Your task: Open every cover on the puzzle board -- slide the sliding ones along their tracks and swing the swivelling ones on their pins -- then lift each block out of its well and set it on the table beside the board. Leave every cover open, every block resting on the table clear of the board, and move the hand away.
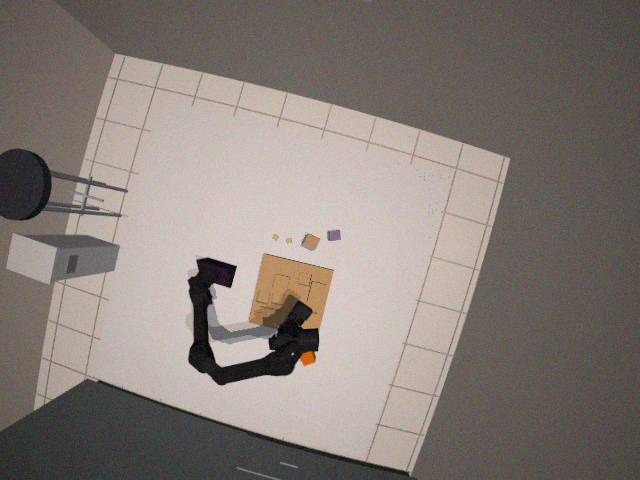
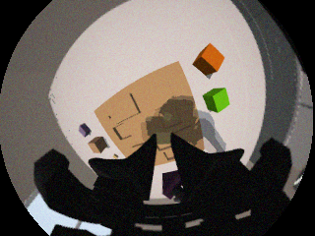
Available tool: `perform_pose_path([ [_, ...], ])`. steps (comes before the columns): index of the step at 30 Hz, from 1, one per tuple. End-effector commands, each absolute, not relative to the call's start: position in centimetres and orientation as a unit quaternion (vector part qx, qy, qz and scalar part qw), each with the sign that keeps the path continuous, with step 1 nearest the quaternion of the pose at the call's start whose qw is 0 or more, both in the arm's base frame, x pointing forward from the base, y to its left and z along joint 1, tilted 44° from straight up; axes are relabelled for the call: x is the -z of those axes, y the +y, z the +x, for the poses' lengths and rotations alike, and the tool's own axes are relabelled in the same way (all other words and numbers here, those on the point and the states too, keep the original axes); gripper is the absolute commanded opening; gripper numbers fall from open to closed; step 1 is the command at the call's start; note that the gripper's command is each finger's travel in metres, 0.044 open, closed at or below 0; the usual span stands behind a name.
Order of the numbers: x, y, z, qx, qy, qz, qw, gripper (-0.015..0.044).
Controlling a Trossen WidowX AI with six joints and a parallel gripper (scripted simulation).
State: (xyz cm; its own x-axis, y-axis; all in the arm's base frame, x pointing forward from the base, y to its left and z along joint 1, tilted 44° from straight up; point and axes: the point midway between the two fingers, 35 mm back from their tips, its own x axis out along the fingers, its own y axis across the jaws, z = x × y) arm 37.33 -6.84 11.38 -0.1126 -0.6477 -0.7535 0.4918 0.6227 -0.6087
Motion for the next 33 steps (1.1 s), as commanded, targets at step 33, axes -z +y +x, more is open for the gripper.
perform_pose_path([
  [33, -20.1, -15.4, 29.6, 0.437, 0.608, -0.075, 0.658, 0.008],
])
